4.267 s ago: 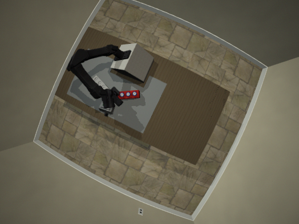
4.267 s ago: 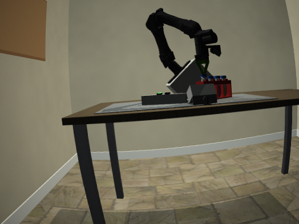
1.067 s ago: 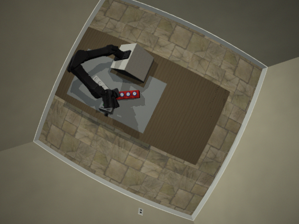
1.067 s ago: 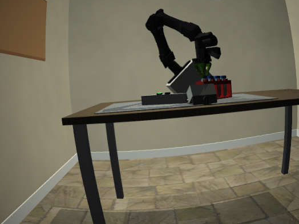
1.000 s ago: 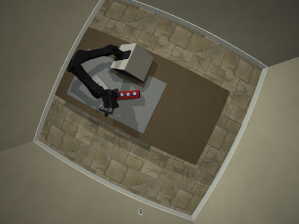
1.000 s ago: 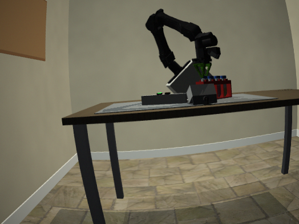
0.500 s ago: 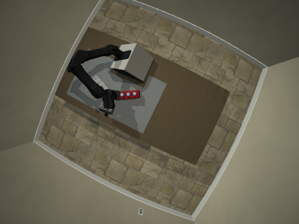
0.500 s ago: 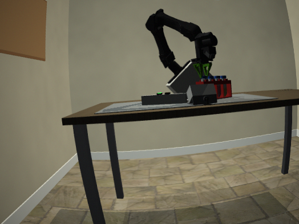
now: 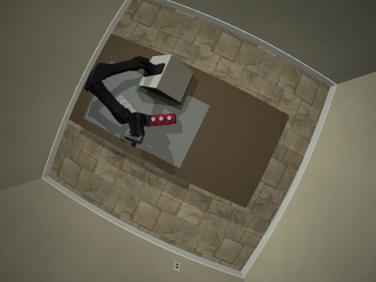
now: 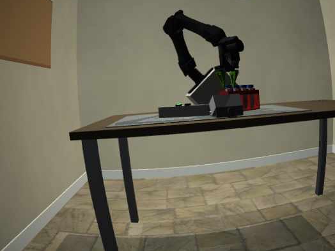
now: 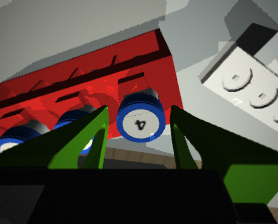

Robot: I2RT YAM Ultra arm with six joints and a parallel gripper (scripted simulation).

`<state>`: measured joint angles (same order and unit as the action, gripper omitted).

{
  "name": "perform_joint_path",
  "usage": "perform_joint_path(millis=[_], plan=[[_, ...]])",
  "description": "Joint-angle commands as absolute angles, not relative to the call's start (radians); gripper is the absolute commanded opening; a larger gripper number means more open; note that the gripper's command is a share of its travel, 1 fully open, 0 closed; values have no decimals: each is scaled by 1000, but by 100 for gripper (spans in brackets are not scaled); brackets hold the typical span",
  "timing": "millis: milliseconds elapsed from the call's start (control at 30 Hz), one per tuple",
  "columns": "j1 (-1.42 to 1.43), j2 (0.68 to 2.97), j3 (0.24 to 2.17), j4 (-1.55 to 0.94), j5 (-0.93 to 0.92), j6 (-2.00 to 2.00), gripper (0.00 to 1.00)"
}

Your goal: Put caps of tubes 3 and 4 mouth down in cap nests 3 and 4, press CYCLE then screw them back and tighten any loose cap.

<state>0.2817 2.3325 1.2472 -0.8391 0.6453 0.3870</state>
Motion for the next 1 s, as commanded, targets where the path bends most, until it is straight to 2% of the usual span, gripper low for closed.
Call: perform_joint_path(millis=[0, 367, 800, 967], plan=[[286, 2328, 1249, -838, 645, 395, 49], [289, 2327, 1252, -843, 645, 157, 49], [288, 2326, 1251, -842, 645, -364, 49], [287, 2325, 1250, -842, 645, -390, 49]])
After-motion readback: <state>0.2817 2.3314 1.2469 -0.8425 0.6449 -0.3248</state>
